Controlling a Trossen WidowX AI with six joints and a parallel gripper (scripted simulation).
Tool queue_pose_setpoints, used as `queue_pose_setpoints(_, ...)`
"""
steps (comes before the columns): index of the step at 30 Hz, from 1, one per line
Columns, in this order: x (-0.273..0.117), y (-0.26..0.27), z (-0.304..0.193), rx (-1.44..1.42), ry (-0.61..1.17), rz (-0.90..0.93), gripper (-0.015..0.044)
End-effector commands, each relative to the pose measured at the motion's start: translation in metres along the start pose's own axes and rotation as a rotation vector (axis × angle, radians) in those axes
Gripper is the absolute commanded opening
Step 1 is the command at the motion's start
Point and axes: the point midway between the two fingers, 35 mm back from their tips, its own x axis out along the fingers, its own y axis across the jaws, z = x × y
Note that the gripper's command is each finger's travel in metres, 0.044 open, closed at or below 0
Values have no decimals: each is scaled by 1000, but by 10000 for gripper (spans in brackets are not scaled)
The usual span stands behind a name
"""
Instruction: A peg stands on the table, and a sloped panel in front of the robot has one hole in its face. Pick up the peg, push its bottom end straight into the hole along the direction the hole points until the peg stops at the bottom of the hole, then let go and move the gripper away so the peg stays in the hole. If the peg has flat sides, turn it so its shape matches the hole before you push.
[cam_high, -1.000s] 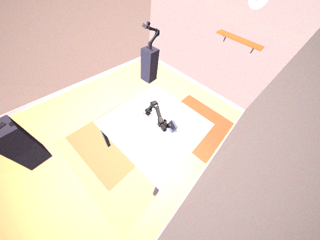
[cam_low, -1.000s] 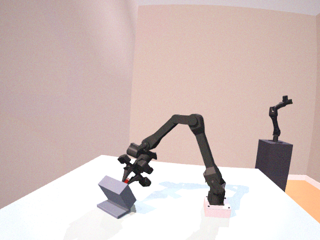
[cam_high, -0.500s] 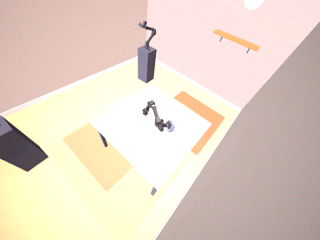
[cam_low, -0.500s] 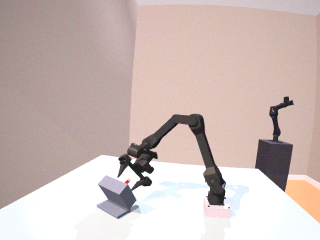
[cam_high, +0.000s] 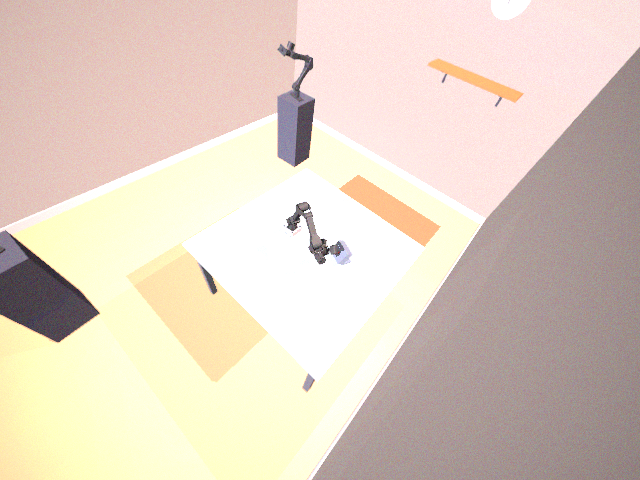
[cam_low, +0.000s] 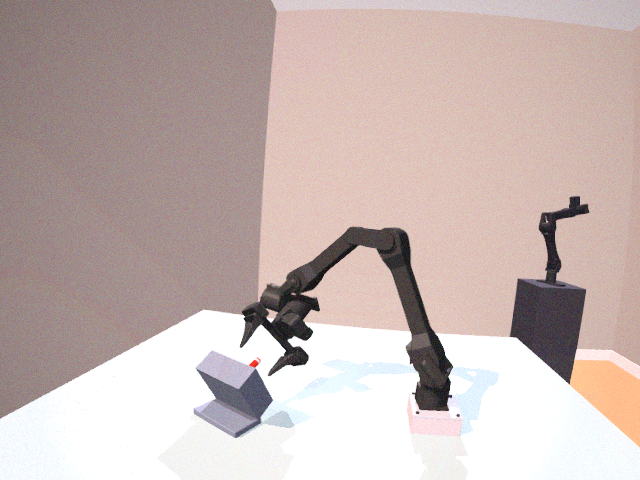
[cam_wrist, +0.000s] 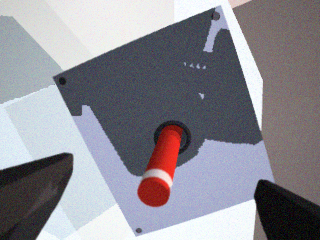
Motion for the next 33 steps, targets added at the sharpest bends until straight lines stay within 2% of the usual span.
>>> queue_pose_setpoints(1,-8,-1,-1,-7,3,-2,440)
queue_pose_setpoints(33,-61,4,-4,-5,1,-6,440)
